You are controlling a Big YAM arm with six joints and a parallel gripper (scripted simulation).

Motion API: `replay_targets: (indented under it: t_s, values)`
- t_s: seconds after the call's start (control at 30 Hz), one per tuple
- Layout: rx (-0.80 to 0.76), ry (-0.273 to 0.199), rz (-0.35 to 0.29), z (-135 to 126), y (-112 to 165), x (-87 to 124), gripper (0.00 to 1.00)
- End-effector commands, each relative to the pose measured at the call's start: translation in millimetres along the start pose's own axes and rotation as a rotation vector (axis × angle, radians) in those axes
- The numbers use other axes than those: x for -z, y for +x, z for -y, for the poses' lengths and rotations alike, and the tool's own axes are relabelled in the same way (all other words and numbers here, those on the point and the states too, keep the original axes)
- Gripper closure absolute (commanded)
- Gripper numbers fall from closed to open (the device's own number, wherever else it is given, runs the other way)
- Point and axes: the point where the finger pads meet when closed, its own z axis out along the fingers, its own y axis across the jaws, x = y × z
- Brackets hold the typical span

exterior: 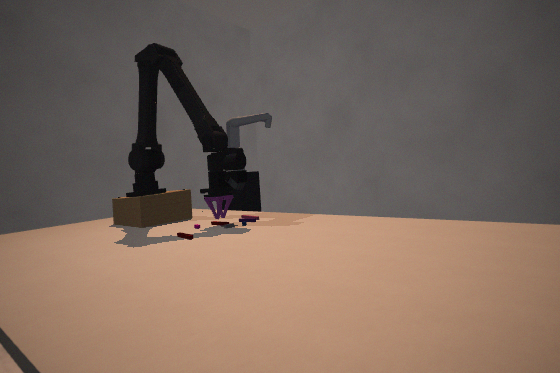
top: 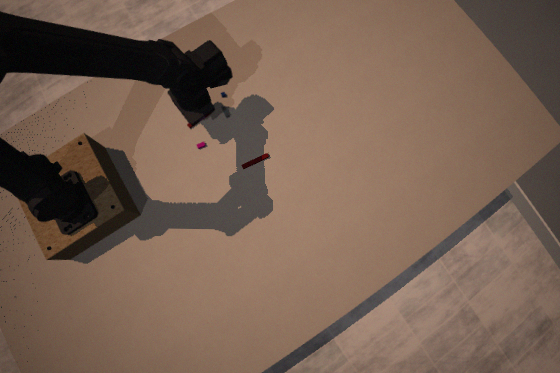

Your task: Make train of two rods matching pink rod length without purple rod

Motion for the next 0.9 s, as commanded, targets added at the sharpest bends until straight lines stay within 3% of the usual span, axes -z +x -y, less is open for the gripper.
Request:
replay_targets:
  t_s: [0.0,0.23,0.87]
  values:
    - [0.005,-0.001,0.0,3,0,-5,0.76]
    - [0.004,-0.003,0.04,3,-5,8,0.76]
    - [0.003,-0.004,0.05,3,-12,11,0.76]
